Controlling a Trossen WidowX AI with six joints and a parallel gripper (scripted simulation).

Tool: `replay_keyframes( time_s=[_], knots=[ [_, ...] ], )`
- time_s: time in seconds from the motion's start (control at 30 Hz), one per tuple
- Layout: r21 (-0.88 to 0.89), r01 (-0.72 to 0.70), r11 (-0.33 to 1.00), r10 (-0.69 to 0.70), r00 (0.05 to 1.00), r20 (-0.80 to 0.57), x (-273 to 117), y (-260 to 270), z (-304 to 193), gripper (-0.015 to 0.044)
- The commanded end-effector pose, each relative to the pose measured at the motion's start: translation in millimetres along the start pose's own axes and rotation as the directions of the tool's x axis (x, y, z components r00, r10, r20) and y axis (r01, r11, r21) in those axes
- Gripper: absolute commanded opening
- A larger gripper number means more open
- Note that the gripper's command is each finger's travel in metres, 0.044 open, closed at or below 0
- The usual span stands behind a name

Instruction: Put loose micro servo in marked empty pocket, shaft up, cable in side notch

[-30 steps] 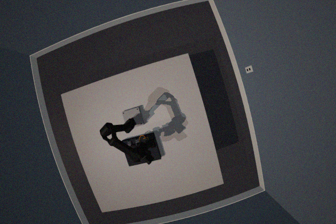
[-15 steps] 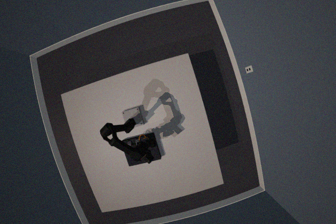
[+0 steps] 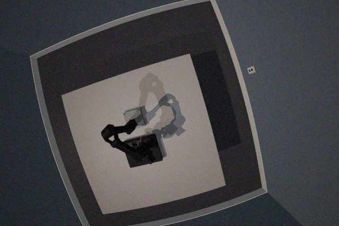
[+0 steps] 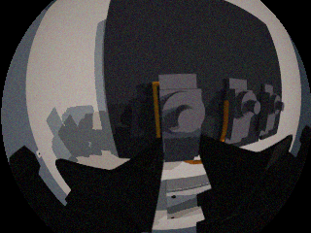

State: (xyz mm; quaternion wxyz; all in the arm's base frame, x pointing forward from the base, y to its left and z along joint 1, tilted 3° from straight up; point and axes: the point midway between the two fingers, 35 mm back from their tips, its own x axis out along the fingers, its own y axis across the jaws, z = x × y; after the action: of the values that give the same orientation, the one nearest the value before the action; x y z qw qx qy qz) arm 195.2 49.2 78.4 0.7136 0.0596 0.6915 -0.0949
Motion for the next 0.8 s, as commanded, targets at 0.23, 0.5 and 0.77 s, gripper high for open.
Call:
replay_keyframes(
  time_s=[0.23,0.5,0.77],
  knots=[
    [-0.004,0.002,1.0,-0.002,1.0,-0.001,9,0,0,0.0],
    [-0.004,0.002,1.0,-0.002,1.0,-0.001,15,0,0,0.0],
    [-0.004,0.002,1.0,-0.002,1.0,-0.001,21,0,0,0.0]
  ],
)
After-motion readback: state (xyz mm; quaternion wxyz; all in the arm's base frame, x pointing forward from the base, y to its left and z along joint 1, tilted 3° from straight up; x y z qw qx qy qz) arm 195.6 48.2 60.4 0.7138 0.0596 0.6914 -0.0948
